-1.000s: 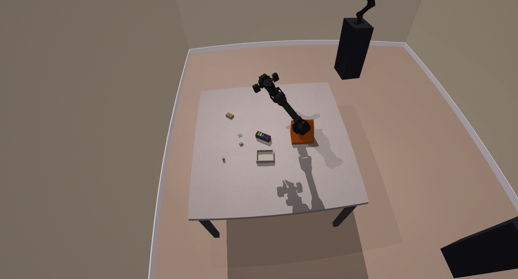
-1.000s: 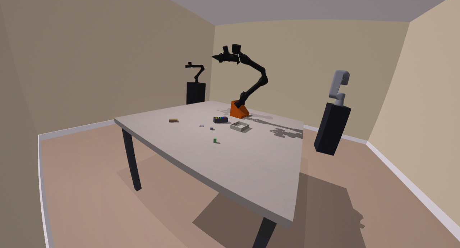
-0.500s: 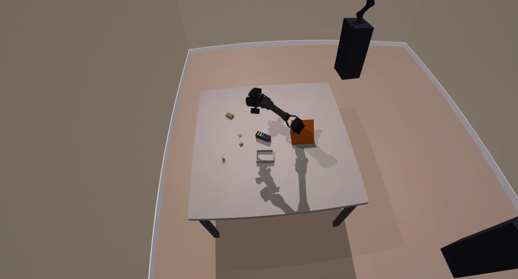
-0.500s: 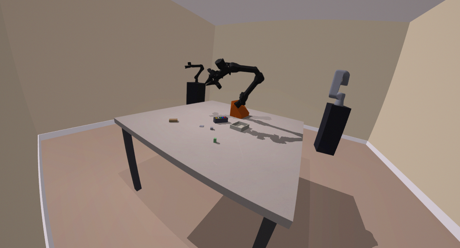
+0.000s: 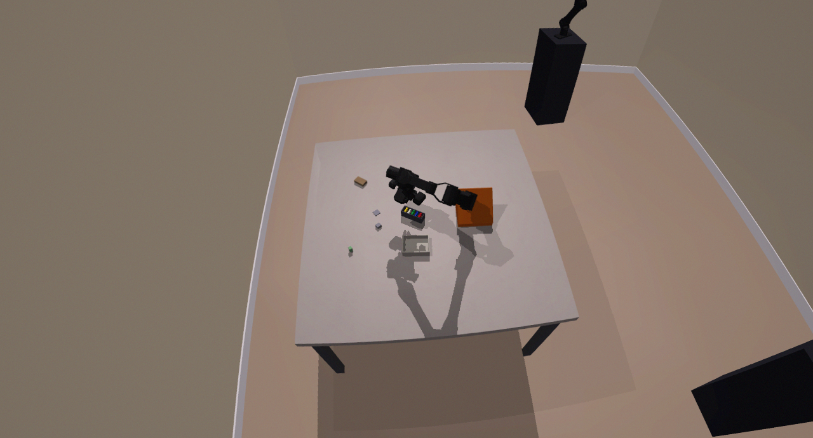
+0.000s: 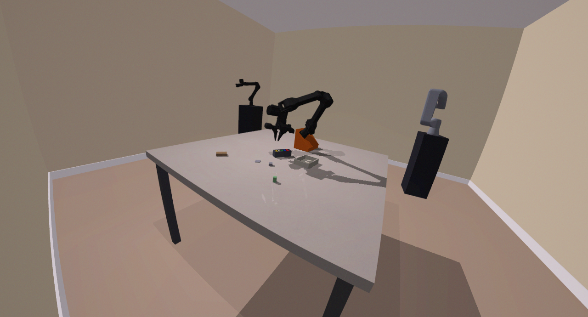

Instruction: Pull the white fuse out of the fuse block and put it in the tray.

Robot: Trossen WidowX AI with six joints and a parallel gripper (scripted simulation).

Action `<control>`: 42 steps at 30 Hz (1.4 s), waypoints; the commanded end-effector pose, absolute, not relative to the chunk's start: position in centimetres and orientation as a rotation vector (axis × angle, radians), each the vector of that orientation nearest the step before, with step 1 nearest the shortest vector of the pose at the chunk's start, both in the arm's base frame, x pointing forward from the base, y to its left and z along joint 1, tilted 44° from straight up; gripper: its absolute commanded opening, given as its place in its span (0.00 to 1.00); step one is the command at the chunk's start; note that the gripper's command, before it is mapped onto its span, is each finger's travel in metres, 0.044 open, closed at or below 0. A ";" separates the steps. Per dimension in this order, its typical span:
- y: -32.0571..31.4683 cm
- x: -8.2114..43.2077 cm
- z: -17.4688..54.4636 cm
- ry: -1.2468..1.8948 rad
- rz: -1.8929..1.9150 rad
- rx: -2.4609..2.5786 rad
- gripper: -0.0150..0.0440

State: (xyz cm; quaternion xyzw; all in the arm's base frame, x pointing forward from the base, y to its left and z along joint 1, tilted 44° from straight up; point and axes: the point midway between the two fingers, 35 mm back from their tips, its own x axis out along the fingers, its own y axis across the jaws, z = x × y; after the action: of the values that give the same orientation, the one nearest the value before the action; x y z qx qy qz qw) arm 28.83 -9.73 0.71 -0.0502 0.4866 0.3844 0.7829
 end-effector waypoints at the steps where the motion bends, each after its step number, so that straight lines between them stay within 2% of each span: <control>1: -6.2 28.2 0.0 0.953 1.032 -0.146 0.38; 42: -4.3 29.1 -2.3 0.951 1.034 -0.145 0.38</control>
State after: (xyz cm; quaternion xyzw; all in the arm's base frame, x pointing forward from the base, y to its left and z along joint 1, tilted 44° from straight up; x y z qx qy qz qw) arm 29.16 -4.59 -2.07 -0.0716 0.4361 0.4756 0.7606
